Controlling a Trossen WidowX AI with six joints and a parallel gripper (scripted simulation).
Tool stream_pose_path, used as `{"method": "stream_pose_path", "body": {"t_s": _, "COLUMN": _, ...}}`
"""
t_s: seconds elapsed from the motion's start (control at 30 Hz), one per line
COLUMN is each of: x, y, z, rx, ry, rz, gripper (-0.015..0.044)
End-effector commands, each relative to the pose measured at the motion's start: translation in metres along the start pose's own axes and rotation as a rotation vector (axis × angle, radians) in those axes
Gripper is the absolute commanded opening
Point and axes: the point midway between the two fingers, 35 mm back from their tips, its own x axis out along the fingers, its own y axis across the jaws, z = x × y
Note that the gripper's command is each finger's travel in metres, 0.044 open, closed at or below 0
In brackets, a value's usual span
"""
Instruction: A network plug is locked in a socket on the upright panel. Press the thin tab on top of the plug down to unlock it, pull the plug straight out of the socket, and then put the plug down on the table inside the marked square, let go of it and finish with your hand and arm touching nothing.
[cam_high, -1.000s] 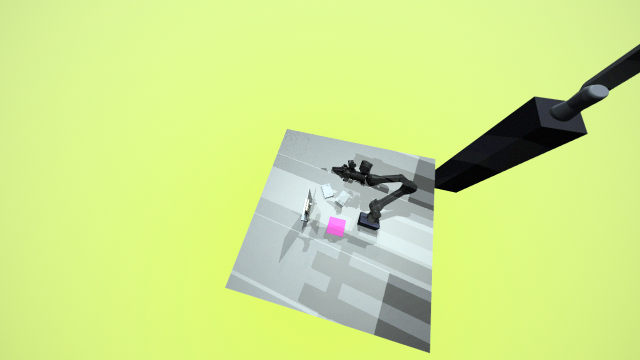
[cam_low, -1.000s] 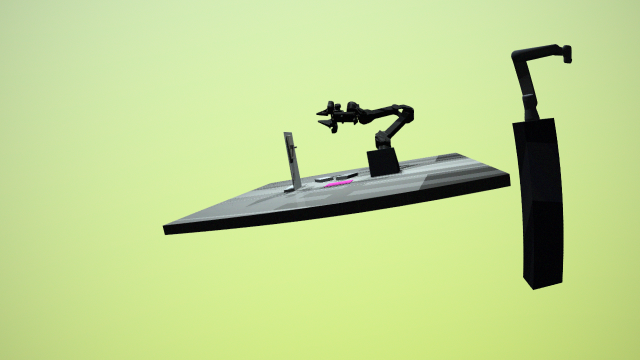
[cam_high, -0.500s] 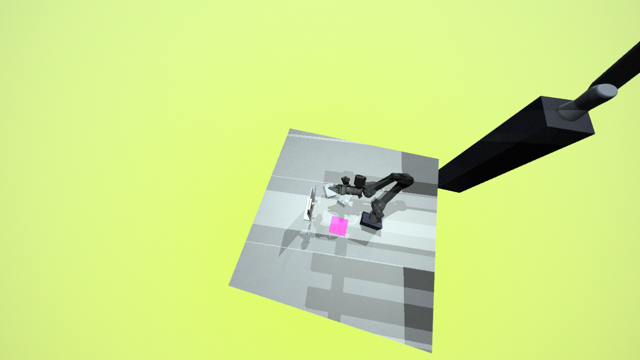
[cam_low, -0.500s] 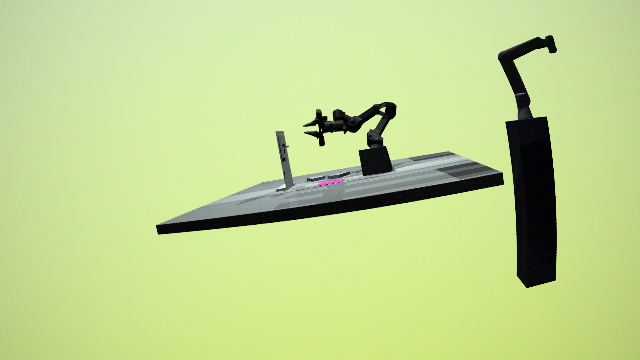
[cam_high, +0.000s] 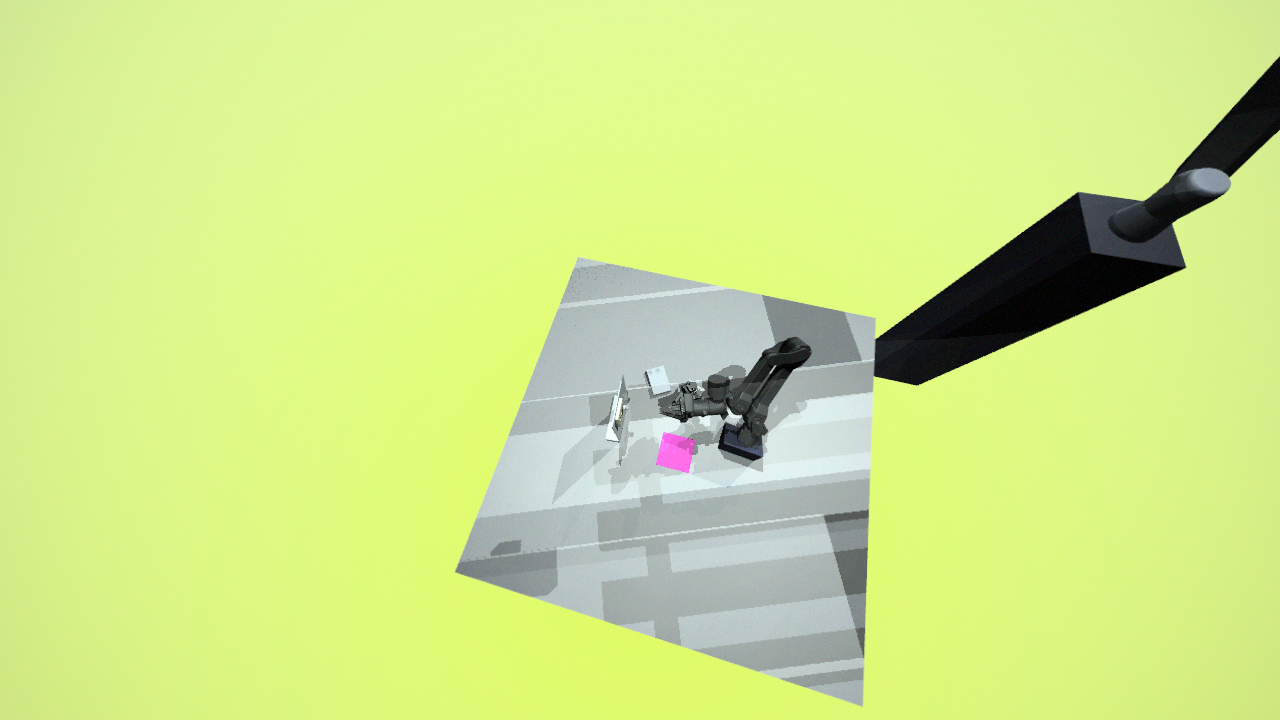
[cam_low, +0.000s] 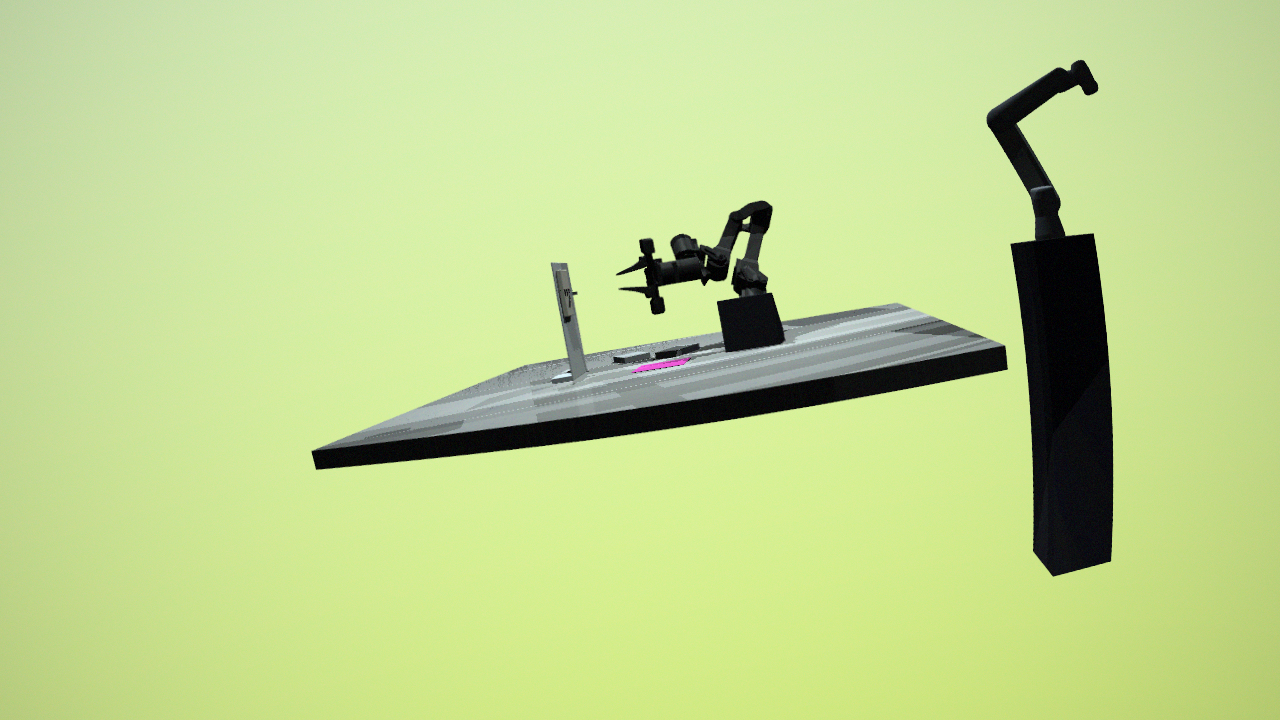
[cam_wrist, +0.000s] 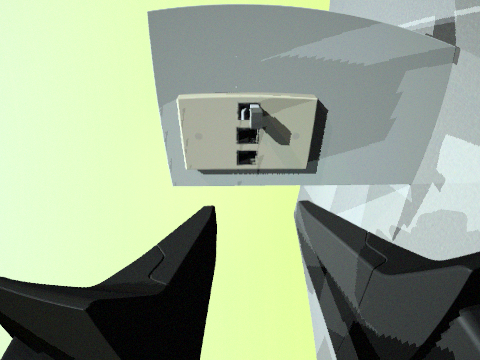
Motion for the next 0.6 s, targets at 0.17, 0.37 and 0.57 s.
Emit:
{"method": "stream_pose_path", "body": {"t_s": 0.17, "x": 0.004, "y": -0.005, "z": -0.006, "rx": 0.041, "ry": 0.011, "rz": -0.009, "gripper": 0.0156}}
{"method": "stream_pose_path", "body": {"t_s": 0.37, "x": 0.023, "y": -0.004, "z": 0.000, "rx": 0.041, "ry": 0.010, "rz": -0.008, "gripper": 0.0156}}
{"method": "stream_pose_path", "body": {"t_s": 0.57, "x": 0.043, "y": -0.005, "z": 0.005, "rx": 0.041, "ry": 0.009, "rz": -0.007, "gripper": 0.0156}}
